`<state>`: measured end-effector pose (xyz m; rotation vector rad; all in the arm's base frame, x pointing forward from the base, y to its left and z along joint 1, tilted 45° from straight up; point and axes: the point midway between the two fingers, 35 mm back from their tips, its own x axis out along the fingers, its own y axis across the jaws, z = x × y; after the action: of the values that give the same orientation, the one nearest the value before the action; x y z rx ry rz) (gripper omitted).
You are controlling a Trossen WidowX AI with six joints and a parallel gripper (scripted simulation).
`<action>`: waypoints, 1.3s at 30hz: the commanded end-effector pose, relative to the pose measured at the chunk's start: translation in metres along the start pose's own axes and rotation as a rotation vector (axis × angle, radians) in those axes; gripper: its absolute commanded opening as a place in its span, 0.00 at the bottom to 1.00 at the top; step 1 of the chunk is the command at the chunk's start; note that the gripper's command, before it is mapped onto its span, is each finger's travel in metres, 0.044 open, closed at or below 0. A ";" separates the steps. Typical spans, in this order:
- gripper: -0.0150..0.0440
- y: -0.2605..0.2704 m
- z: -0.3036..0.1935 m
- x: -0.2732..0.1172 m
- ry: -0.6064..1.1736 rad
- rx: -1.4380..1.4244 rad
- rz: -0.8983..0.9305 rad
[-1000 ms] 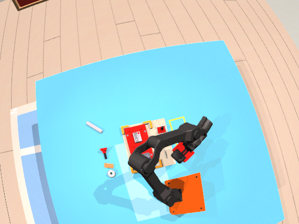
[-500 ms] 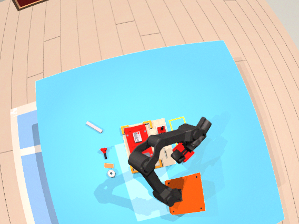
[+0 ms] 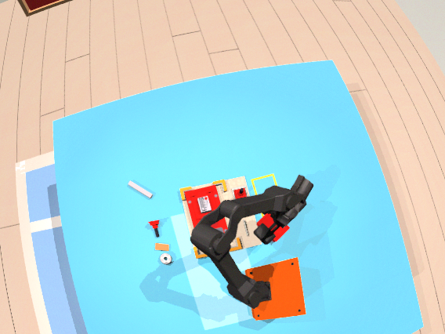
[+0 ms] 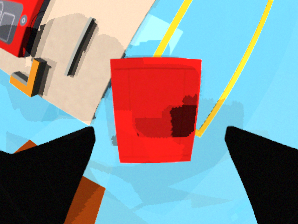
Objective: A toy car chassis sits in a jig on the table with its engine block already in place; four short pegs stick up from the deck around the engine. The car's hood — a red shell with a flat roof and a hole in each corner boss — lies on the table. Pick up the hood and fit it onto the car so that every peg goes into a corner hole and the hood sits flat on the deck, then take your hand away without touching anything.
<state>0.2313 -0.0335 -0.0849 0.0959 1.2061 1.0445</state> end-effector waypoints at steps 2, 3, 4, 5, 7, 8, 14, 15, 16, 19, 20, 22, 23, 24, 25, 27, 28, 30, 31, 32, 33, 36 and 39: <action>1.00 0.002 -0.001 0.005 0.000 0.005 0.008; 1.00 0.002 -0.001 0.006 0.000 0.005 0.008; 1.00 0.002 -0.001 0.007 0.000 0.005 0.008; 1.00 0.002 -0.001 0.007 0.000 0.005 0.008; 1.00 0.002 -0.001 0.009 0.000 0.005 0.008; 1.00 0.002 -0.001 0.009 0.000 0.005 0.008; 1.00 0.003 -0.001 0.014 0.000 0.005 0.009; 1.00 0.003 -0.001 0.014 0.000 0.005 0.009; 1.00 0.003 -0.001 0.015 0.000 0.005 0.009; 1.00 0.003 -0.001 0.017 0.000 0.005 0.009; 1.00 0.003 -0.001 0.018 0.000 0.005 0.009; 1.00 0.003 -0.001 0.019 0.000 0.005 0.009; 1.00 0.003 -0.001 0.020 0.000 0.005 0.009; 1.00 0.003 -0.001 0.020 0.000 0.005 0.009; 1.00 0.003 -0.001 0.021 0.000 0.005 0.009; 1.00 0.003 -0.001 0.022 -0.001 0.005 0.009; 1.00 0.003 -0.001 0.023 -0.001 0.005 0.009; 1.00 0.003 -0.001 0.024 -0.001 0.005 0.010; 1.00 0.004 -0.001 0.025 -0.001 0.005 0.010; 1.00 0.004 -0.001 0.026 -0.001 0.005 0.010; 1.00 0.004 -0.001 0.027 -0.001 0.005 0.010; 1.00 0.004 -0.001 0.028 -0.001 0.005 0.010; 1.00 0.004 -0.001 0.028 -0.001 0.005 0.010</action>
<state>0.2292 -0.0143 -0.1025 0.0989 1.2058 1.0481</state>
